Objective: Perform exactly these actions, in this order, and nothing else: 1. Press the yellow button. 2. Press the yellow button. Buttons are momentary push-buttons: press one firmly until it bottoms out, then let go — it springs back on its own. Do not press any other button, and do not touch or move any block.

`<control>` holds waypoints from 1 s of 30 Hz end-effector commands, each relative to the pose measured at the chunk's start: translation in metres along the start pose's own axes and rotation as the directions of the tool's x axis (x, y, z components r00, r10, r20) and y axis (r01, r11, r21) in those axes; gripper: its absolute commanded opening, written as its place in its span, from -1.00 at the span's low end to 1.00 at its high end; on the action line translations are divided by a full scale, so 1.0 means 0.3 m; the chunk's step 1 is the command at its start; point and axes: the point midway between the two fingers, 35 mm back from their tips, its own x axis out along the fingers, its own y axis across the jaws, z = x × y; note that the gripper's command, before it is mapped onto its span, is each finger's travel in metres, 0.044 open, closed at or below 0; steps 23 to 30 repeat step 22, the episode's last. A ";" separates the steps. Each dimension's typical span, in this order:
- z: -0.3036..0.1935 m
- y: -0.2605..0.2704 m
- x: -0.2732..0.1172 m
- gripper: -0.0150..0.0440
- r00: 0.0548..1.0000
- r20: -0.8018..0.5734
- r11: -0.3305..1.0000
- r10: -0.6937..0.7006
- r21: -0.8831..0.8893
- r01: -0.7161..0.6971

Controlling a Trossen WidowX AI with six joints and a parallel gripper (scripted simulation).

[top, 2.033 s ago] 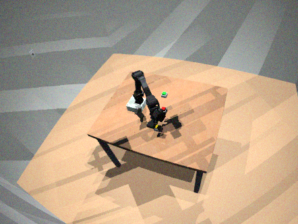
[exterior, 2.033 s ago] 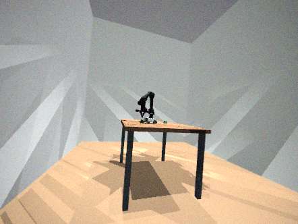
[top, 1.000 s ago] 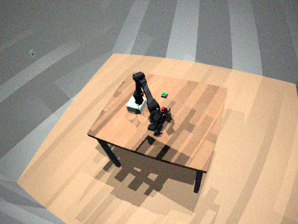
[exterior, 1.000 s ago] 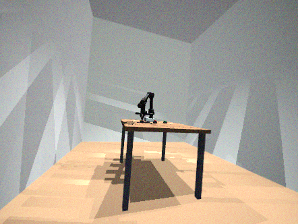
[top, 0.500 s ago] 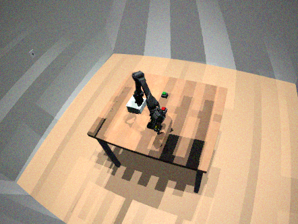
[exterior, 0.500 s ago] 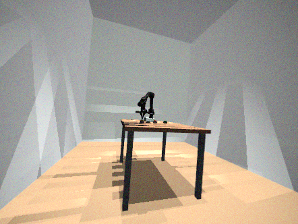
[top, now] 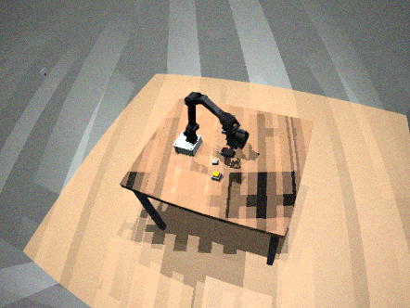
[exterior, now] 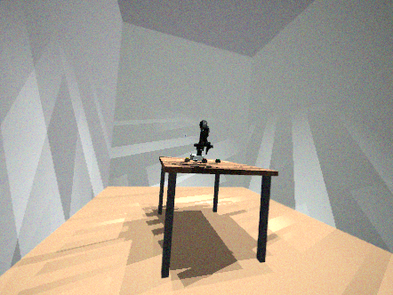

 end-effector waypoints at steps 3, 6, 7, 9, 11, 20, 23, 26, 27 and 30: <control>0.029 0.245 -0.042 0.86 1.000 0.005 1.000 0.009 0.005 -0.009; 0.015 0.382 -0.062 0.86 1.000 -0.003 1.000 0.017 0.015 -0.017; 0.007 0.426 -0.069 0.86 1.000 -0.006 1.000 0.019 0.019 -0.019; -0.015 0.514 -0.084 0.86 1.000 -0.010 0.999 0.023 0.026 -0.023; -0.045 0.599 -0.100 0.86 1.000 -0.015 0.999 0.026 0.033 -0.026; -0.216 0.878 -0.168 0.86 0.999 -0.029 0.998 0.035 0.058 -0.033; -0.216 0.878 -0.168 0.86 0.999 -0.029 0.998 0.035 0.058 -0.033; -0.216 0.878 -0.168 0.86 0.999 -0.029 0.998 0.035 0.058 -0.033; -0.216 0.878 -0.168 0.86 0.999 -0.029 0.998 0.035 0.058 -0.033; -0.216 0.878 -0.168 0.86 0.999 -0.029 0.998 0.035 0.058 -0.033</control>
